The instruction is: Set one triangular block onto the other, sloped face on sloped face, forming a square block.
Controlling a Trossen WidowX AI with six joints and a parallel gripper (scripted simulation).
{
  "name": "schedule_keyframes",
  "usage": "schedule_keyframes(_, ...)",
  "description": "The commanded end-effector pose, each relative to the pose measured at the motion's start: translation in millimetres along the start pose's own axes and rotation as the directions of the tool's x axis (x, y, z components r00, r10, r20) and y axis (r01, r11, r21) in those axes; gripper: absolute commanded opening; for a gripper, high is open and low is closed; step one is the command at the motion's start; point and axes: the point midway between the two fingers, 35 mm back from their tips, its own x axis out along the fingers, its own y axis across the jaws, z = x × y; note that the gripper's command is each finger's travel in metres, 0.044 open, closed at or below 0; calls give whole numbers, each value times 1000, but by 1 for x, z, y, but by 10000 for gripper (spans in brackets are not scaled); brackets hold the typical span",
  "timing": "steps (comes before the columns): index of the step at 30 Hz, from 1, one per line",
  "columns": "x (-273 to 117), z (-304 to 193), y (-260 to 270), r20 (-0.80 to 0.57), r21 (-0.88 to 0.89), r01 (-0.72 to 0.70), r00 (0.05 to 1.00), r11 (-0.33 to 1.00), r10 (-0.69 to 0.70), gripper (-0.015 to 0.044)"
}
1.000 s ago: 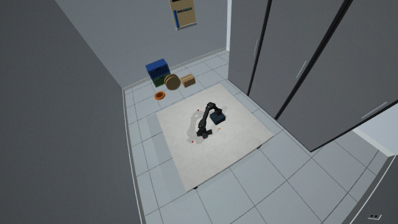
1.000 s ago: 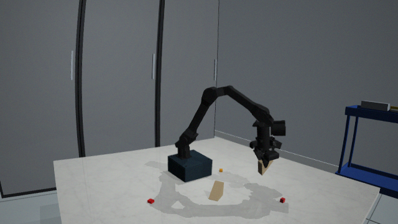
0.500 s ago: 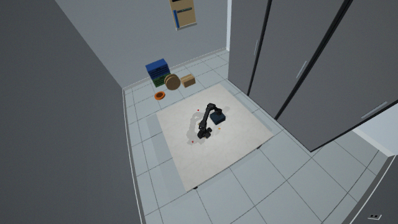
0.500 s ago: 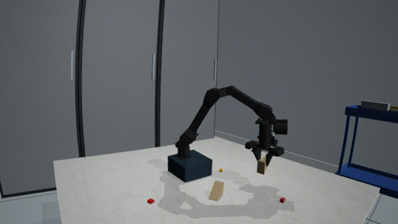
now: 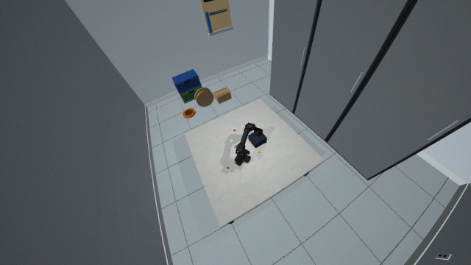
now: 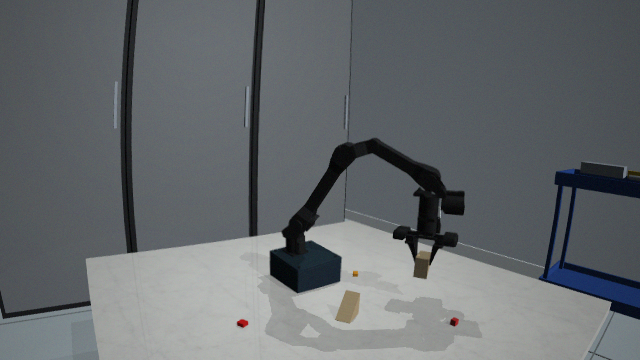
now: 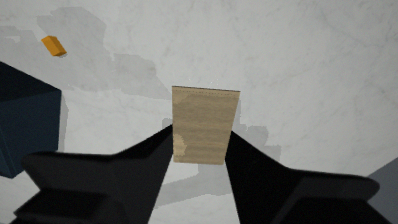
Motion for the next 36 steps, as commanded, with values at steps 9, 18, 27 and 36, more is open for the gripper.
schedule_keyframes(9, -8, -47, 4, -8, -12, -3, 1000, 1000, 3, 0)
schedule_keyframes(18, -16, -90, 14, -10, -12, -5, 1000, 1000, 5, 0)
schedule_keyframes(27, -24, -131, 28, -13, -12, -6, 1000, 1000, 6, 0)
schedule_keyframes(36, -32, -170, 48, -16, -12, -8, 1000, 1000, 7, 0)
